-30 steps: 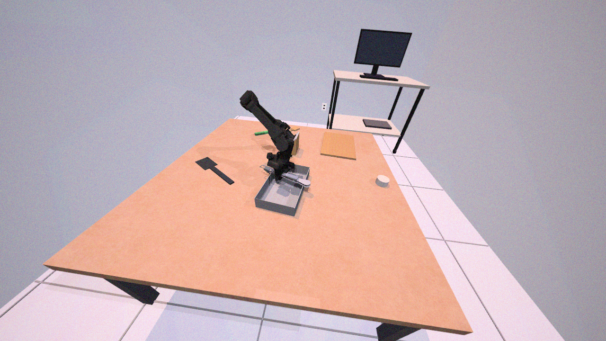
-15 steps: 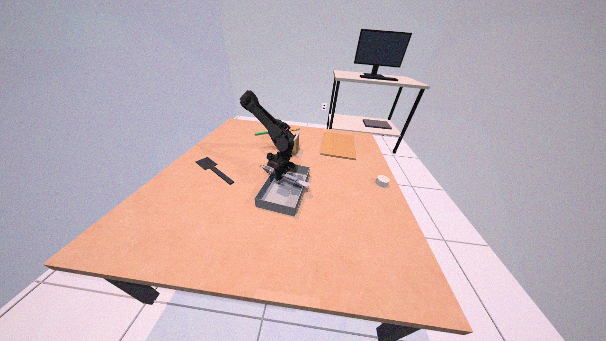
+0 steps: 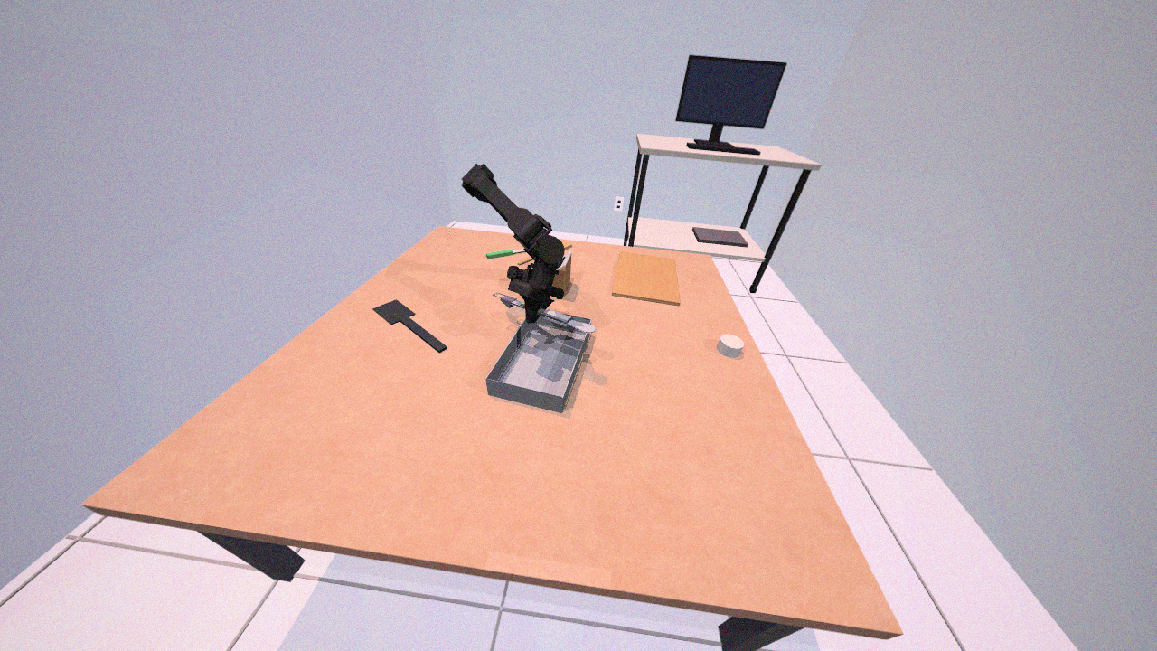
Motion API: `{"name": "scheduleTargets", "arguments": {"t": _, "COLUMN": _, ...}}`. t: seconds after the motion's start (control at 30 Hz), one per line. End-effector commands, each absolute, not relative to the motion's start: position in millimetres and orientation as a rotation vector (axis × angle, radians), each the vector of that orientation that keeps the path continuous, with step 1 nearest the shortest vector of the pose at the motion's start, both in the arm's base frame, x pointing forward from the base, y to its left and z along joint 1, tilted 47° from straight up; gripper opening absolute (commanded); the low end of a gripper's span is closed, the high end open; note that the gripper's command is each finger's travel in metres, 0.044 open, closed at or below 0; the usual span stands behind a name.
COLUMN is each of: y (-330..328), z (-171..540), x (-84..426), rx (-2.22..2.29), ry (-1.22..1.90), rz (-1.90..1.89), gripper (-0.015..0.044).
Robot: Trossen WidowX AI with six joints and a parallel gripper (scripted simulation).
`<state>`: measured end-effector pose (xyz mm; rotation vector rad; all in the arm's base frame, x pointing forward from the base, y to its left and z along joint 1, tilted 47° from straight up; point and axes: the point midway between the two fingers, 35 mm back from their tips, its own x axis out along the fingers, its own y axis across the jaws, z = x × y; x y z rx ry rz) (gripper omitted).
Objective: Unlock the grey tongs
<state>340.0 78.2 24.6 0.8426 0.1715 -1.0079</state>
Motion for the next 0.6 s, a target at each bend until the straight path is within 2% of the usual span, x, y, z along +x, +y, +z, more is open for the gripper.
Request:
{"name": "scheduleTargets", "arguments": {"t": 0.0, "y": 79.2, "z": 28.0, "x": 339.1, "rx": 0.841, "ry": 0.165, "rz": -1.012, "gripper": -0.0150}}
{"name": "scheduleTargets", "arguments": {"t": 0.57, "y": 81.9, "z": 19.9, "x": 342.9, "rx": 0.842, "ry": 0.256, "rz": -1.136, "gripper": -0.0150}}
